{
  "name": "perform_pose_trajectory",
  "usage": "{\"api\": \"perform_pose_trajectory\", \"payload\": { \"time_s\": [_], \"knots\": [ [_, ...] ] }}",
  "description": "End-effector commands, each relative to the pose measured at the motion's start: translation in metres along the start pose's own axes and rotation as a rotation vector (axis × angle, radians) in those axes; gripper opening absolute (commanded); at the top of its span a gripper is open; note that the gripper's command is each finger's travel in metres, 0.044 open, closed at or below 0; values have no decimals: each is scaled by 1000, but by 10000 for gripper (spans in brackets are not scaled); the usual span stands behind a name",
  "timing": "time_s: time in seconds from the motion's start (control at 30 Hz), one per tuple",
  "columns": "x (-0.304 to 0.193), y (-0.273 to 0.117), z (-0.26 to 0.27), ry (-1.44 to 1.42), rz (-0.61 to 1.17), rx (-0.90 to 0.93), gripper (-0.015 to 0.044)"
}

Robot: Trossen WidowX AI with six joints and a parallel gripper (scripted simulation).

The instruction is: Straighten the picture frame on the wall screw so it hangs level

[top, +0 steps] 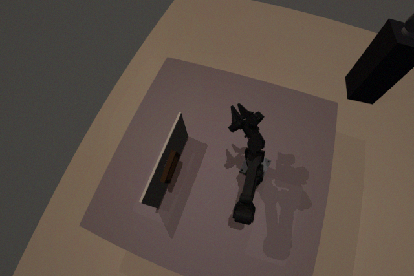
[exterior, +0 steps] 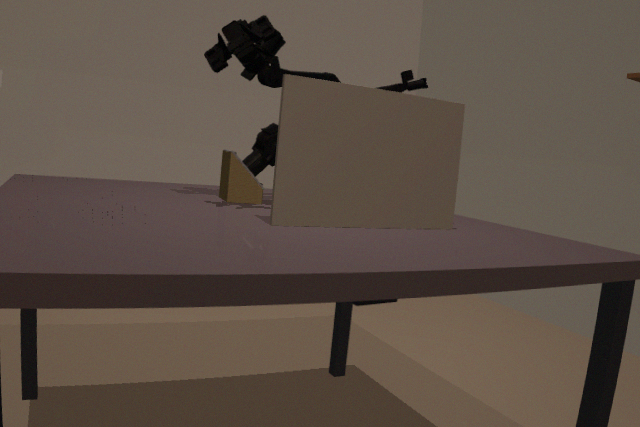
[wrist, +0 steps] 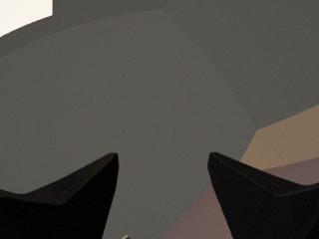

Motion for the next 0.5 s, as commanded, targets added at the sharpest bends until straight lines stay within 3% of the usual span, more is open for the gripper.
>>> {"api": "perform_pose_trajectory", "payload": {
  "time_s": [0.0, 0.2, 0.47],
  "knots": [
    [-53, 0, 40, 90, 85, 36, 260],
    [-119, -23, 86, 214, 208, 98, 260],
    [-184, -84, 117, 412, 394, 165, 260]
  ]
}}
Point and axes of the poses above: the point midway between the two fingers, 35 mm back from their tips, its own y axis out along the fingers, its own z axis across the jaws, x = y × z, the point moved 6 cm from there along -y, back along the fingers, and after that the axes turned 3 degrees about -y, right-handed, at the moved point
